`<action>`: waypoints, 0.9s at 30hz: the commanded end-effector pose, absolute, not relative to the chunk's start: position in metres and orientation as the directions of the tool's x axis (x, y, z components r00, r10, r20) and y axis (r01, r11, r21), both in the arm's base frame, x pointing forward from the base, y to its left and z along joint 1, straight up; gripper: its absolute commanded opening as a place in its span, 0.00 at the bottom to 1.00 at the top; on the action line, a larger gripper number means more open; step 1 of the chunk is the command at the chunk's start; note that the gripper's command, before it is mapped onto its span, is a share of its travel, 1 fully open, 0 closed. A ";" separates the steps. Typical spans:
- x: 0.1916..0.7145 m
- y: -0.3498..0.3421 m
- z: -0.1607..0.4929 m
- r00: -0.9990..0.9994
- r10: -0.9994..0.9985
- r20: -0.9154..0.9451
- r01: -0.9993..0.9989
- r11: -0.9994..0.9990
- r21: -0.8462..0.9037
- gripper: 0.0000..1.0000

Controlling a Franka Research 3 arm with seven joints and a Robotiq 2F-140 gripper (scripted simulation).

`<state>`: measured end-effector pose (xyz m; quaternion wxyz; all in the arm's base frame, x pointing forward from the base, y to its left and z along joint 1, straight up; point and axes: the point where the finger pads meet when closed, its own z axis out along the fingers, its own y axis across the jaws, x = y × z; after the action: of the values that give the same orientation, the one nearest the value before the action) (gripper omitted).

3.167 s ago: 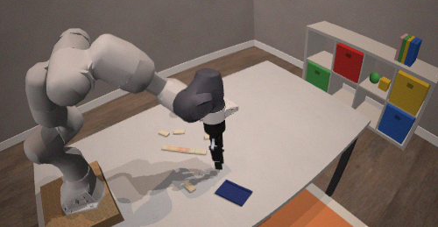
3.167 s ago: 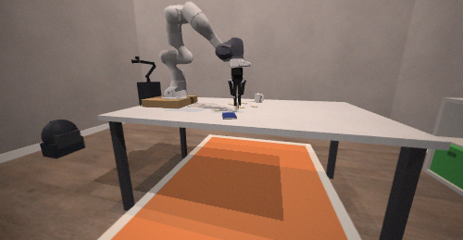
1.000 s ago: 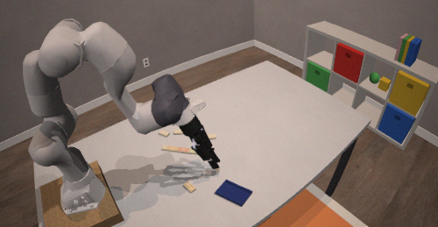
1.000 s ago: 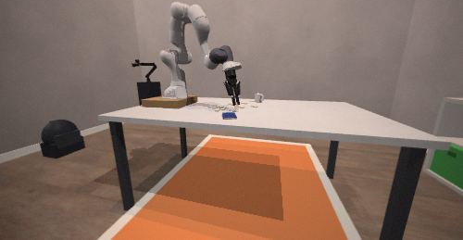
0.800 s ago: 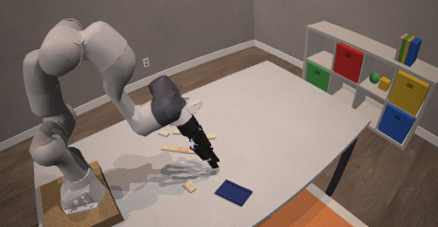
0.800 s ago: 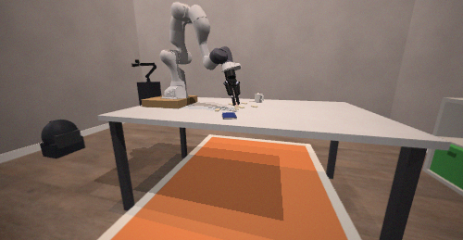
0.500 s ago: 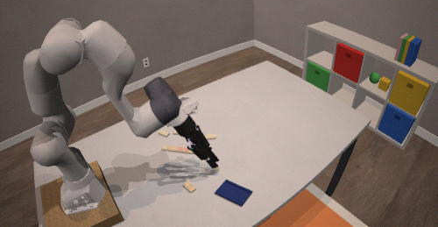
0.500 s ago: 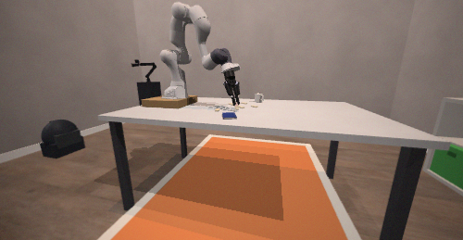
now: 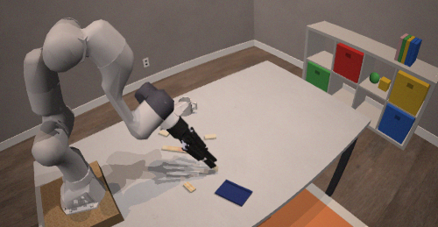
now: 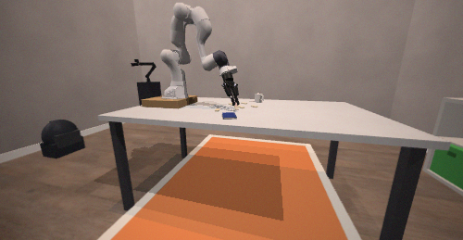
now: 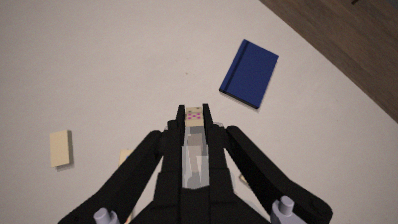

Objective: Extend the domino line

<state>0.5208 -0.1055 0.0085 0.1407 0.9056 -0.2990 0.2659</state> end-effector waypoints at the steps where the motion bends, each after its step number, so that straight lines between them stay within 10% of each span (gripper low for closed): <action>1: 0.519 -0.109 0.008 0.538 -0.523 0.661 -0.701 -0.713 0.007 0.22; 27: 0.508 -0.098 -0.004 0.378 -0.363 0.852 -0.701 -0.713 0.007 0.22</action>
<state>0.5025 -0.0883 -0.0114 0.1914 0.8444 -0.2919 0.4064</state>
